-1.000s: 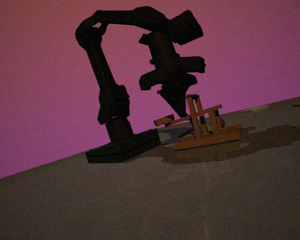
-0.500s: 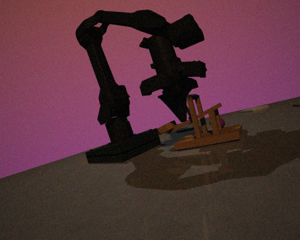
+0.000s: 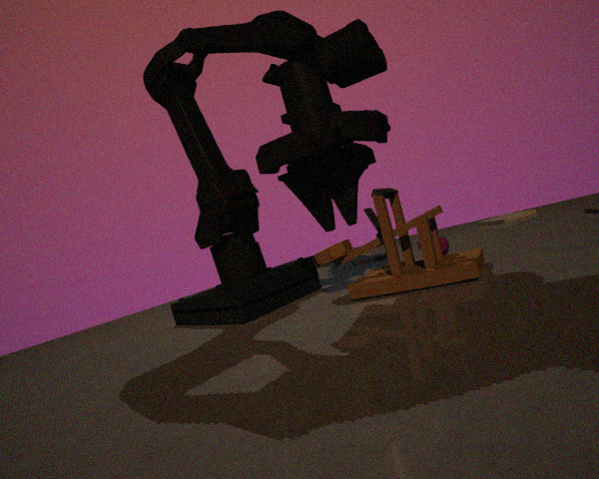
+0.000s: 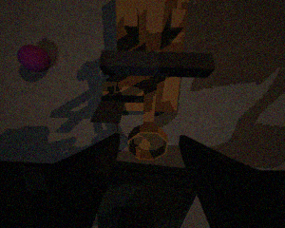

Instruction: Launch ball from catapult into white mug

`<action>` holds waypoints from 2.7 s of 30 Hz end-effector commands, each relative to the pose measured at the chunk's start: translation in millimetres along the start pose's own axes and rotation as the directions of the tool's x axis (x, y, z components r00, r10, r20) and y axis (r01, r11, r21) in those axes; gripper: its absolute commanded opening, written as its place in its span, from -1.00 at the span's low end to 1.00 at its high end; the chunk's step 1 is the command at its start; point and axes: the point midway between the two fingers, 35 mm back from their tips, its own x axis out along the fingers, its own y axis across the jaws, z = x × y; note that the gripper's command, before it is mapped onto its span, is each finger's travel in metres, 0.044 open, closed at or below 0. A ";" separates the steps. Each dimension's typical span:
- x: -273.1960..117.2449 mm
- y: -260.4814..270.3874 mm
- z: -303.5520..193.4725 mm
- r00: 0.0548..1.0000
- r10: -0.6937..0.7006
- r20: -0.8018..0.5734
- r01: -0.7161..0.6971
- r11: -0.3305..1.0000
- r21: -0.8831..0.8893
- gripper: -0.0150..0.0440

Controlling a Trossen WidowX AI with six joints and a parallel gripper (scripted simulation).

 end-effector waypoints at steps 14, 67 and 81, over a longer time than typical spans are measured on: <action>-68.5 -0.6 62.8 1.000 0.001 0.011 -0.001 1.000 -0.003 1.00; 47.1 0.6 105.8 1.000 0.002 0.012 -0.002 1.000 -0.003 1.00; 43.7 0.2 106.7 1.000 -0.002 0.021 0.002 1.000 0.001 0.29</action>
